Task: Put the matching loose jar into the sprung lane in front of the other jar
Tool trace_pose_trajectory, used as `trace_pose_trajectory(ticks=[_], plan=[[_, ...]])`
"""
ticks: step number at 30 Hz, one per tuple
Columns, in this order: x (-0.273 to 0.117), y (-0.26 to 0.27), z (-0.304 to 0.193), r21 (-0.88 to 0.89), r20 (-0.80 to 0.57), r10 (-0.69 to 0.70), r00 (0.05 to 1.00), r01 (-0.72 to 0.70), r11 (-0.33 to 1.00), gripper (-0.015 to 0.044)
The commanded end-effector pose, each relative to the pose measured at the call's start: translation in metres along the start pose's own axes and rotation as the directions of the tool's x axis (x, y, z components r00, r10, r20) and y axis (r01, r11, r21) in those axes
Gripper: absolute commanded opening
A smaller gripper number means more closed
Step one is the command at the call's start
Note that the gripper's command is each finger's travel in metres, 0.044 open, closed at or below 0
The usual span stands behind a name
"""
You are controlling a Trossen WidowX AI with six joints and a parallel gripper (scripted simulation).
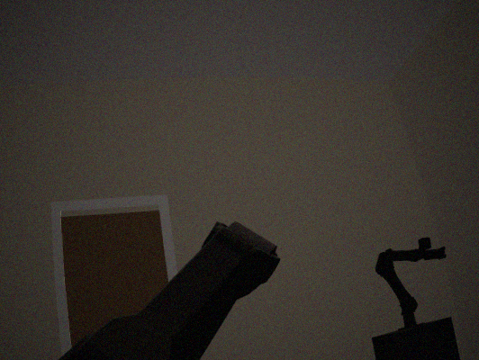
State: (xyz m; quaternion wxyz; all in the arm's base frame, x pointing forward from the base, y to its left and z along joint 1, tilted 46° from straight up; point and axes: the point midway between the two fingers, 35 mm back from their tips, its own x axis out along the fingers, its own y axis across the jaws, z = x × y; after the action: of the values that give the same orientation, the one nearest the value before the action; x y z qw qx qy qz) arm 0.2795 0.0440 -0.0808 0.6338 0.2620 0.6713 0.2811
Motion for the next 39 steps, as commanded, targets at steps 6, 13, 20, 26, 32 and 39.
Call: trace_pose_trajectory(ticks=[6,13,20,26,32,39], plan=[[0.0,0.0,0.007,0.003,0.005,0.003,1.0,-0.003,1.0,0.0],[0.0,0.0,0.01,0.003,0.005,0.003,1.0,-0.003,1.0,0.0],[0.0,0.0,0.013,0.003,0.005,0.003,1.0,-0.003,1.0,0.0],[0.0,0.001,0.016,0.003,0.005,0.003,1.0,-0.003,1.0,0.0],[0.0,0.001,0.019,0.002,0.005,0.003,1.0,-0.003,1.0,0.0],[0.0,0.001,0.023,0.002,0.005,0.003,1.0,-0.003,1.0,0.0]])
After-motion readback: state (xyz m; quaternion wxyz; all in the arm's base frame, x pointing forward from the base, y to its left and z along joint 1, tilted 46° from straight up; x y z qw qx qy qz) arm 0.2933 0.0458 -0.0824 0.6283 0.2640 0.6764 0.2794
